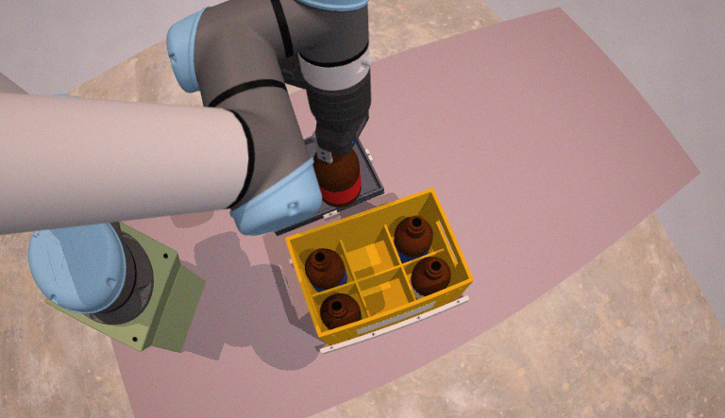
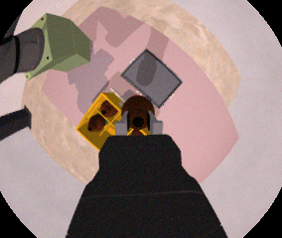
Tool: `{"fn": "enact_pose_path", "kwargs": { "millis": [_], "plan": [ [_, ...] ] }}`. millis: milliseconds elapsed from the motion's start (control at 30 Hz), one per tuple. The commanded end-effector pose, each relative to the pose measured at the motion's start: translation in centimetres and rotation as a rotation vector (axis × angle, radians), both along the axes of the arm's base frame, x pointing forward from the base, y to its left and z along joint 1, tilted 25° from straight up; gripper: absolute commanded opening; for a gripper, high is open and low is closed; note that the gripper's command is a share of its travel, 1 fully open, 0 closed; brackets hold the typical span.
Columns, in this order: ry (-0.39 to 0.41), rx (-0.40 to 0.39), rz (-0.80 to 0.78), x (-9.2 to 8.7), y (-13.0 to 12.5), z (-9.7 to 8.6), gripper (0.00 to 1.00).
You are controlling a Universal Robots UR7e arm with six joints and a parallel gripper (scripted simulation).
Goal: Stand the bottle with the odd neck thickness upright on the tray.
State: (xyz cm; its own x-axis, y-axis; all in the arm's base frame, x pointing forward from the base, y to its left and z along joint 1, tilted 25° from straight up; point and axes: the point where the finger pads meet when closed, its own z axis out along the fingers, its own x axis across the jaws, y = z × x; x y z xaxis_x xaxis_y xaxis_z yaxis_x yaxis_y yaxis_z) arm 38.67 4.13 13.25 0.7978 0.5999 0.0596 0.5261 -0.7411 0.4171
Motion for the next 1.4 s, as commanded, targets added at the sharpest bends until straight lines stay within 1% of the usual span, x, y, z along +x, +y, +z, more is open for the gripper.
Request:
{"fn": "enact_pose_path", "kwargs": {
  "millis": [0, 500, 567, 1067, 1133, 1367],
  "plan": [
    [-0.004, -0.002, -0.003, 0.2, 1.2, -0.2, 0.0],
    [-0.004, -0.002, -0.003, 0.2, 4.6, -1.4, 0.0],
    [-0.004, -0.002, -0.003, 0.2, 4.6, -1.4, 0.0],
    [-0.004, -0.002, -0.003, 0.2, 7.9, -2.5, 0.0],
    [-0.004, -0.002, -0.003, 0.2, 7.9, -2.5, 0.0],
    [-0.004, -0.002, -0.003, 0.2, 9.2, -3.0, 0.0]
  ]
}}
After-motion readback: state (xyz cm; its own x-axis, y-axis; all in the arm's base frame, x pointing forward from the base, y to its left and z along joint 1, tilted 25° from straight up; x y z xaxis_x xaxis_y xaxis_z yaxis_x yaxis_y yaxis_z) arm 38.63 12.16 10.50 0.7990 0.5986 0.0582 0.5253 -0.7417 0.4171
